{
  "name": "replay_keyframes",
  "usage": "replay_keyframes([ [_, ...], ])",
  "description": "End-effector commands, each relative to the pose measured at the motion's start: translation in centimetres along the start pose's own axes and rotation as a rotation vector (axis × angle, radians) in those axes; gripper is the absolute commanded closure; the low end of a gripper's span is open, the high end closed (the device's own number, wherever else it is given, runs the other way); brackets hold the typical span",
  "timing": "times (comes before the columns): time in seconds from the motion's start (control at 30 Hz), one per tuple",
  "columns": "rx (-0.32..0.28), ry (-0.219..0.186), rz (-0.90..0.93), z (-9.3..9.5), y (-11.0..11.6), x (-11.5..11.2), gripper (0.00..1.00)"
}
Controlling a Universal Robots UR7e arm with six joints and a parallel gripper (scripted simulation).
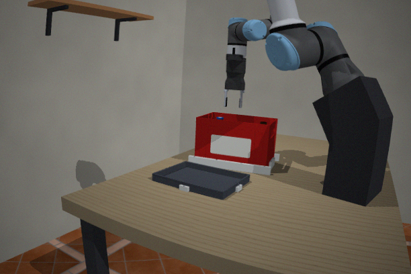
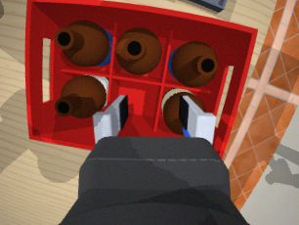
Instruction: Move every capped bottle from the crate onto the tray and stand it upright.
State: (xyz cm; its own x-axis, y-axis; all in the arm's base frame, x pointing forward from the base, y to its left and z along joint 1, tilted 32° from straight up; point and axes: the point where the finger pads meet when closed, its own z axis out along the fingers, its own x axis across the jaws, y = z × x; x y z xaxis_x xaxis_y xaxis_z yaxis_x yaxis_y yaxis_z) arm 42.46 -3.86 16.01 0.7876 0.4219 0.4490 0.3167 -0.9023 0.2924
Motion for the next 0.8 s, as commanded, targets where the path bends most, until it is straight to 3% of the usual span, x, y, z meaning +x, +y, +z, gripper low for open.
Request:
replay_keyframes([
  [0.0, -0.001, 0.001, -0.013, 0.0, 0.2, 0.3, 0.00],
  [0.47, -0.001, 0.000, -0.192, 0.6, 3.2, 3.9, 0.00],
  [0.57, -0.003, 0.003, -0.157, 0.4, 2.6, 3.1, 0.00],
  [0.77, -0.003, 0.002, -0.234, 0.6, 3.4, 4.1, 0.00],
])
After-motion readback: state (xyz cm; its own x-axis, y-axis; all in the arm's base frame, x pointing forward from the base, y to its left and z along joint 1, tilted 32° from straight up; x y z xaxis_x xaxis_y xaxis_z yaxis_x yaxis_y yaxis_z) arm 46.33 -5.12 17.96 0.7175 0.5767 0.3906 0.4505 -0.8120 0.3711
